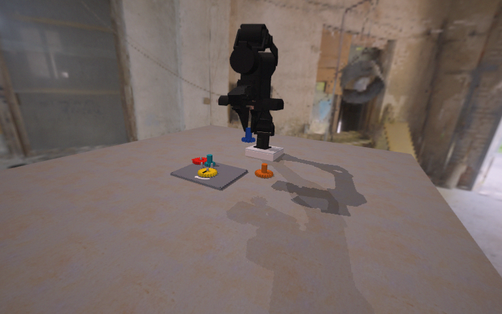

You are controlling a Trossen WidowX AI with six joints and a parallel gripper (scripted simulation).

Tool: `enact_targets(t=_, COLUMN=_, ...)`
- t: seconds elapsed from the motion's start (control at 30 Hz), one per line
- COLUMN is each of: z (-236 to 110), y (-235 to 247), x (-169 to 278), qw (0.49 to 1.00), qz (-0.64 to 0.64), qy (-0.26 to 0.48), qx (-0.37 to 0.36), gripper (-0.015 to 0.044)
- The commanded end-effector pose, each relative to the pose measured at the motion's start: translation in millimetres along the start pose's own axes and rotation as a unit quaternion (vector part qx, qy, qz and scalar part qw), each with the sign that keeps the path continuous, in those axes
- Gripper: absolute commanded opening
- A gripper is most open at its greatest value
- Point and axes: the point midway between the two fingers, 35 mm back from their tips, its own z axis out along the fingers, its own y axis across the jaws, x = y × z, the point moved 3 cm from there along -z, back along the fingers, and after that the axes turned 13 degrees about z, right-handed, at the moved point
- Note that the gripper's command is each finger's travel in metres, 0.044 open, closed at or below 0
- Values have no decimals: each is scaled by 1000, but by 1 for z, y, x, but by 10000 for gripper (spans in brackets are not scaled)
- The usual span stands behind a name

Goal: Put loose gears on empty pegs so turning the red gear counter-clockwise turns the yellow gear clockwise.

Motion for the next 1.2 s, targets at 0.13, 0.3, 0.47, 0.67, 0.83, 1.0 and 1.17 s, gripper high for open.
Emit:
enact_targets(t=0.13, z=9, y=-18, x=-8, qw=1000, qz=0, qy=-1, qx=0, gripper=0)
enact_targets(t=0.3, z=15, y=-30, x=-12, qw=1000, qz=0, qy=-1, qx=0, gripper=0)
enact_targets(t=0.47, z=21, y=-43, x=-16, qw=1000, qz=0, qy=-1, qx=1, gripper=0)
enact_targets(t=0.67, z=29, y=-57, x=-19, qw=1000, qz=0, qy=-2, qx=2, gripper=0)
enact_targets(t=0.83, z=35, y=-70, x=-22, qw=1000, qz=0, qy=-2, qx=2, gripper=0)
enact_targets(t=1.0, z=41, y=-82, x=-23, qw=1000, qz=0, qy=-2, qx=3, gripper=0)
enact_targets(t=1.17, z=48, y=-95, x=-24, qw=1000, qz=0, qy=-2, qx=3, gripper=0)
